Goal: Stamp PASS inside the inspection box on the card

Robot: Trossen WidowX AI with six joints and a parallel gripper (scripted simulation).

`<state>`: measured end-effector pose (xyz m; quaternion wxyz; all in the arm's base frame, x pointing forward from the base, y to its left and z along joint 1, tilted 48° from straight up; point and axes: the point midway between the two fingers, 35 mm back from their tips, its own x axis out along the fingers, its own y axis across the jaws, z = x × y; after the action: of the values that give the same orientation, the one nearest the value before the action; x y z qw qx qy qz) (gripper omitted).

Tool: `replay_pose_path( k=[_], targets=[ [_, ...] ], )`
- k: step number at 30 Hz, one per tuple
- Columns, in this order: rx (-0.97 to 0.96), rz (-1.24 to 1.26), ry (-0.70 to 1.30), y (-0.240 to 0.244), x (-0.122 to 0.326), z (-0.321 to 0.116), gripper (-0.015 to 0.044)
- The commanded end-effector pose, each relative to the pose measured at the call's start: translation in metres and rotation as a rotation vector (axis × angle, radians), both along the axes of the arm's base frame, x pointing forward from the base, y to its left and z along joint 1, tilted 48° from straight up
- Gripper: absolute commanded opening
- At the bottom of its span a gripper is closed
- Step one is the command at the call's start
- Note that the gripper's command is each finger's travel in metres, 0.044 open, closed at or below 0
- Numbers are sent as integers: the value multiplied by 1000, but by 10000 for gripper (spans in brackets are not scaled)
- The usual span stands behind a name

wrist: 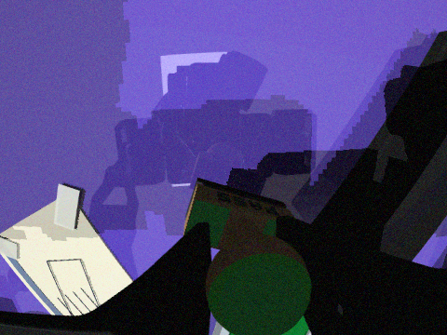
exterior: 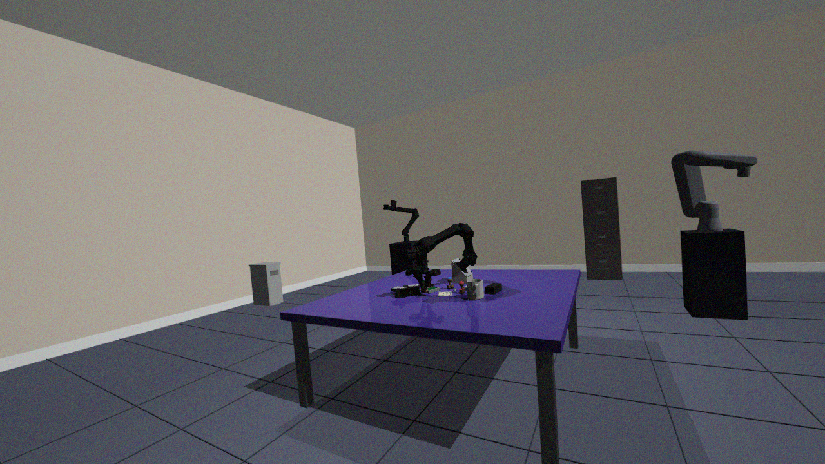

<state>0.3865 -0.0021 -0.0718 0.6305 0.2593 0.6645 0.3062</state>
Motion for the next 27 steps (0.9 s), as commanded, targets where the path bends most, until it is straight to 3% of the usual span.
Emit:
replay_pose_path(
  k=[1, 27],
  targets=[
    [-4, 3, -6, -3, 1, 2, 0],
    [-6, 3, -6, -12, 2, 11, 0]
  ],
)
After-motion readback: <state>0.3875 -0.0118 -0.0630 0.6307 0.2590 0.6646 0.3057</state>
